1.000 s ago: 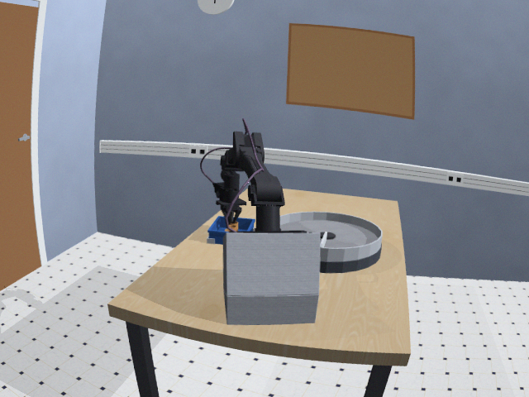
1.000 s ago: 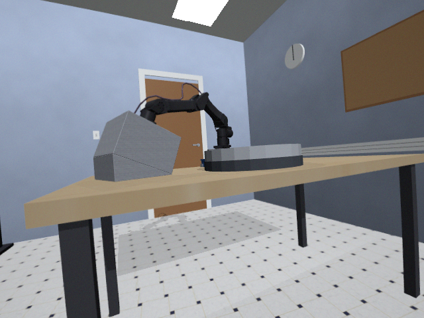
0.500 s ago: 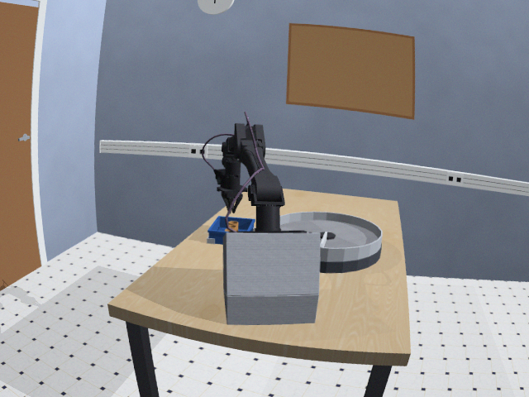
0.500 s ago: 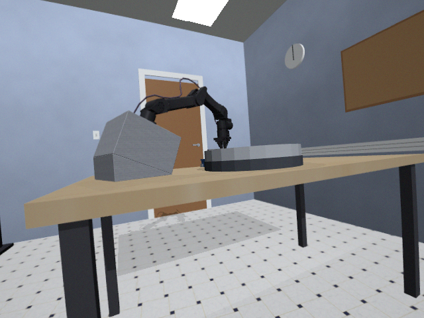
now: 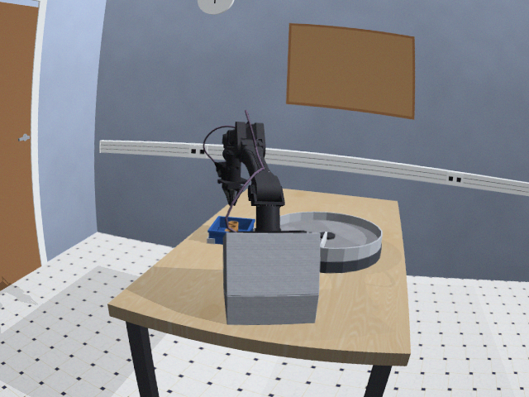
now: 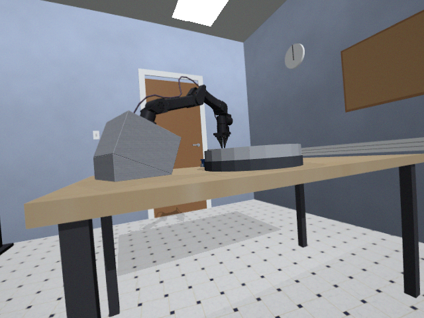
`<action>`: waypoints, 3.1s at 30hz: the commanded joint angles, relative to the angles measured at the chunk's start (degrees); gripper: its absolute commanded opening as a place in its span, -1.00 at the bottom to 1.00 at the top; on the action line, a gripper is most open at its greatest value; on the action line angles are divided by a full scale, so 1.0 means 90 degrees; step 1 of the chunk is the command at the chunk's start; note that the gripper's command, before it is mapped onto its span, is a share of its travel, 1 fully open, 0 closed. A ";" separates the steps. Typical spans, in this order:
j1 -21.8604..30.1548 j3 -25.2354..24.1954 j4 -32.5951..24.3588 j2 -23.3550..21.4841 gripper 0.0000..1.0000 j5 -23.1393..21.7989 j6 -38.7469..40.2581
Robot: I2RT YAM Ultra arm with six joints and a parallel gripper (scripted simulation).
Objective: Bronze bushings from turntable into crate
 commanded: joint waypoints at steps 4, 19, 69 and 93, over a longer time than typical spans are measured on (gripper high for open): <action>0.0102 0.0248 -0.0264 -0.0024 -0.68 0.0013 0.0040; 0.0103 0.0274 -0.0281 -0.0011 -0.68 0.0012 0.0040; 0.0103 0.0275 -0.0282 -0.0010 -0.68 0.0012 0.0040; 0.0119 0.0501 -0.0687 -0.0171 1.00 0.0036 0.0055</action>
